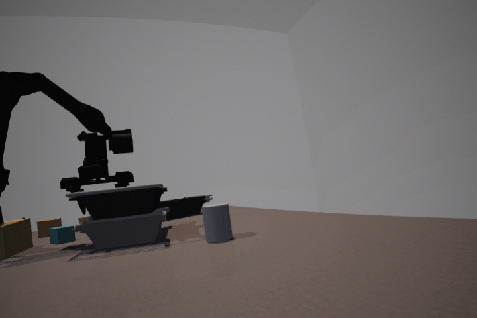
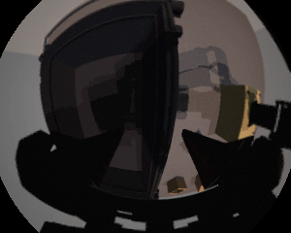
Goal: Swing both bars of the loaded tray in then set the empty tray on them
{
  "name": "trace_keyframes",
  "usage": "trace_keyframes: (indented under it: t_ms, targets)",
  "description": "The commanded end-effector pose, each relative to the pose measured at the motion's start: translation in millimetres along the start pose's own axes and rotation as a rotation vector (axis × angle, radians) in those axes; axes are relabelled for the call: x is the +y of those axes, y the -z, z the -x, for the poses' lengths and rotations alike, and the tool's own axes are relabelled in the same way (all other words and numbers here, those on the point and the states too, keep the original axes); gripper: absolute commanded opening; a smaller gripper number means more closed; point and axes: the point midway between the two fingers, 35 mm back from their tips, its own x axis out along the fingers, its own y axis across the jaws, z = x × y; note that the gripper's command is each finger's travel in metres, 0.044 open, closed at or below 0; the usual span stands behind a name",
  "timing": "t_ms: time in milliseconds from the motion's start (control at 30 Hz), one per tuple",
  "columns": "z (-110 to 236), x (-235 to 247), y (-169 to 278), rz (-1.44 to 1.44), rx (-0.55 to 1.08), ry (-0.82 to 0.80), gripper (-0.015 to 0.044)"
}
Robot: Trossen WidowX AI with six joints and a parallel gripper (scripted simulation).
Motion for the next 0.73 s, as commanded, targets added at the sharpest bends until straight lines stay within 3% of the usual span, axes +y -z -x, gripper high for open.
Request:
trace_keyframes:
  t_ms: [0, 567, 700]
  targets:
    - [6, 1, 0, 0.000, 0.000, 0.000, 0.0440]
    - [106, 2, 0, -0.002, 0.004, 0.004, 0.0440]
    - [110, 1, 0, -0.002, 0.004, 0.004, 0.0440]
